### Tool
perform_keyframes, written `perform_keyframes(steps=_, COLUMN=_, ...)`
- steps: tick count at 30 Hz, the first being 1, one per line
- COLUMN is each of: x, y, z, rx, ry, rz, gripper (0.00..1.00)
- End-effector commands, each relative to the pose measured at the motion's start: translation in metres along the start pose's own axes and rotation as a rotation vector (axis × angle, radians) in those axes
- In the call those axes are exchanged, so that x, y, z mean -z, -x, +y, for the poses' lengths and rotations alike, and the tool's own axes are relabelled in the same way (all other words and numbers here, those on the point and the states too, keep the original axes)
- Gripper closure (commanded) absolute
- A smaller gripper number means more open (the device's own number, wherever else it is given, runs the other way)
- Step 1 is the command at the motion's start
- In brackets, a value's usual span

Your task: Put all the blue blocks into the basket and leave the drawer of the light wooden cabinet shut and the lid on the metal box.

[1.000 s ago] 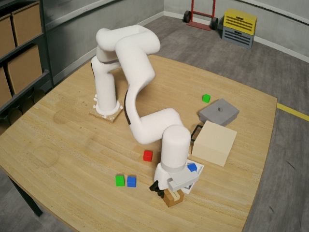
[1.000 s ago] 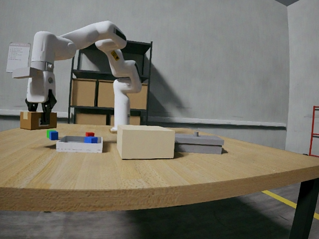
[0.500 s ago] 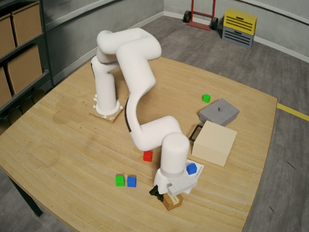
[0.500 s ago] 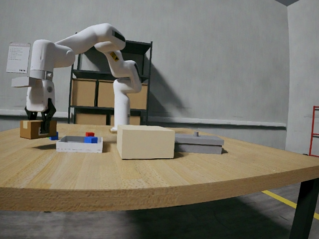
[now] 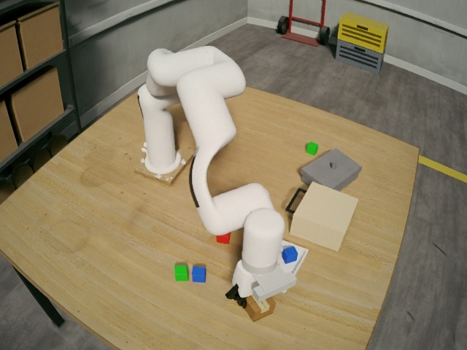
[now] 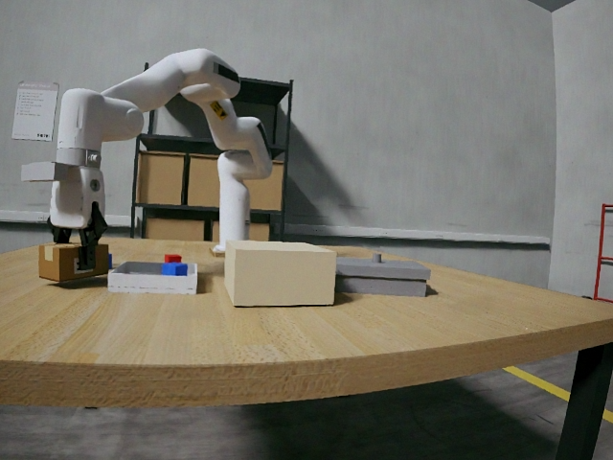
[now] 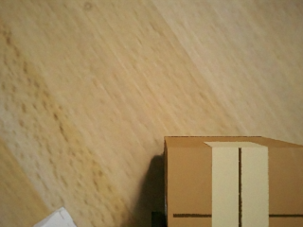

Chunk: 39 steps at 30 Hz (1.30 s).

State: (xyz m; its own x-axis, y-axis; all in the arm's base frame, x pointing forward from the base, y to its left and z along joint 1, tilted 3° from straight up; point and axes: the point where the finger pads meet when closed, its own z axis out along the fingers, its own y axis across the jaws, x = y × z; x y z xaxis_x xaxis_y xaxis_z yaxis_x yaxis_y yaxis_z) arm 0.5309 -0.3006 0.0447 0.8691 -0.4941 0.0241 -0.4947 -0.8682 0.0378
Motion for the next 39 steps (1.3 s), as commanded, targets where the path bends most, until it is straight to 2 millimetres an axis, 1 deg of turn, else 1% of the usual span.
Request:
perform_keyframes(steps=1, x=-0.0022, y=-0.0018, z=0.0, rx=0.0, ry=0.0, rz=0.005, gripper=0.38)
perform_keyframes(steps=11, x=-0.0081, y=-0.0018, z=0.0, rx=0.0, ry=0.0, rz=0.005, gripper=0.38)
perform_keyframes(steps=35, x=-0.0093, y=-0.0018, z=0.0, rx=0.0, ry=0.0, rz=0.005, gripper=0.38)
perform_keyframes(steps=36, x=-0.0093, y=-0.0018, z=0.0, rx=0.0, ry=0.0, rz=0.005, gripper=0.27)
perform_keyframes(steps=39, x=-0.0093, y=-0.0018, z=0.0, rx=0.0, ry=0.0, rz=0.005, gripper=0.27)
